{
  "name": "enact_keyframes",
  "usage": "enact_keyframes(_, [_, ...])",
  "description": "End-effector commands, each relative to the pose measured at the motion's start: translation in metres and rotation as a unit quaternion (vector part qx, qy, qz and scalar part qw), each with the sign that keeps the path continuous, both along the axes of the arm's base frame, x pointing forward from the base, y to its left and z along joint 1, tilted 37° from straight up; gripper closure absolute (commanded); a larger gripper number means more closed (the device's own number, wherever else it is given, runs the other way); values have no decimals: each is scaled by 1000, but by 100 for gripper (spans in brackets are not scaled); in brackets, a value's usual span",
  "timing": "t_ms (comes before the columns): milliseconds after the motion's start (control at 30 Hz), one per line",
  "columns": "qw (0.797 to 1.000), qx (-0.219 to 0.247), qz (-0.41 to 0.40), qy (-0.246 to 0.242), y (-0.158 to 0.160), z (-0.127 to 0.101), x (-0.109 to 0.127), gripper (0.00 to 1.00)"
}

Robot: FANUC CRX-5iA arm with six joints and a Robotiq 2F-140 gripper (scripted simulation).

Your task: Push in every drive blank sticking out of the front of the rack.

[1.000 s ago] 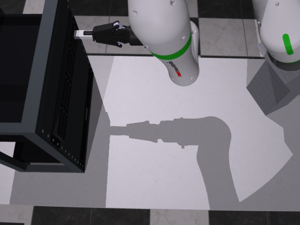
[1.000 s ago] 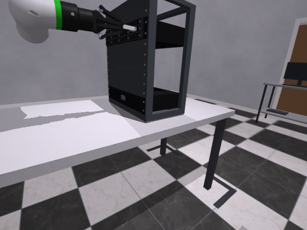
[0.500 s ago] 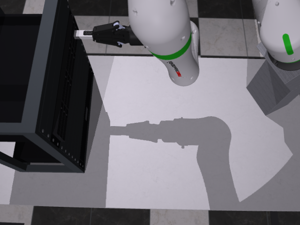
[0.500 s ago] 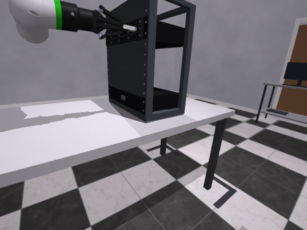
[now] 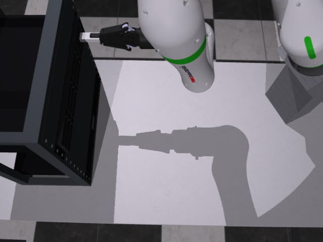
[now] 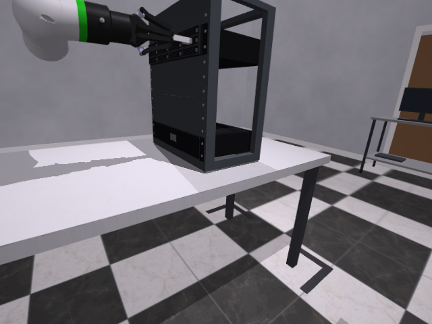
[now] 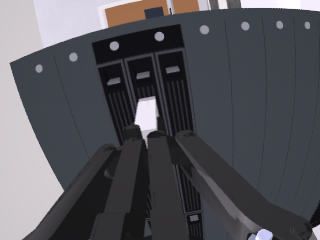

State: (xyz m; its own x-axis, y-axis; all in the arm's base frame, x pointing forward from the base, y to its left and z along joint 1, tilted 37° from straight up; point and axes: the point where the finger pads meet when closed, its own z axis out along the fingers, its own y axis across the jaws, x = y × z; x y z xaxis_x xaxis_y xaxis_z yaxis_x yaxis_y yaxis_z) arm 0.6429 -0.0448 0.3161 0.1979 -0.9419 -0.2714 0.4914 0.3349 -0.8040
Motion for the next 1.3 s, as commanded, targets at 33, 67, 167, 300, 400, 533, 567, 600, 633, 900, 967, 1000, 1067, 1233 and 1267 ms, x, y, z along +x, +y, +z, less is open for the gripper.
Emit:
enact_keyframes(33, [1000, 0, 0, -1, 0, 1, 0, 90])
enact_keyframes(67, [1000, 0, 0, -1, 0, 1, 0, 90])
enact_keyframes(167, [1000, 0, 0, -1, 0, 1, 0, 90])
enact_keyframes(300, [1000, 0, 0, -1, 0, 1, 0, 90])
enact_keyframes(400, [1000, 0, 0, -1, 0, 1, 0, 90])
enact_keyframes(533, [1000, 0, 0, -1, 0, 1, 0, 90])
enact_keyframes(567, [1000, 0, 0, -1, 0, 1, 0, 90])
enact_keyframes(600, [1000, 0, 0, -1, 0, 1, 0, 90])
enact_keyframes(633, [1000, 0, 0, -1, 0, 1, 0, 90])
enact_keyframes(900, [1000, 0, 0, -1, -1, -4, -7, 90])
enact_keyframes(967, [1000, 0, 0, -1, -1, -8, -15, 90])
enact_keyframes(1000, [1000, 0, 0, -1, -1, -11, -19, 90])
enact_keyframes(1067, [1000, 0, 0, -1, -1, -17, -29, 90])
enact_keyframes(1233, [1000, 0, 0, -1, -2, -27, -44, 90])
enact_keyframes(1267, [1000, 0, 0, -1, -2, -30, -49, 90])
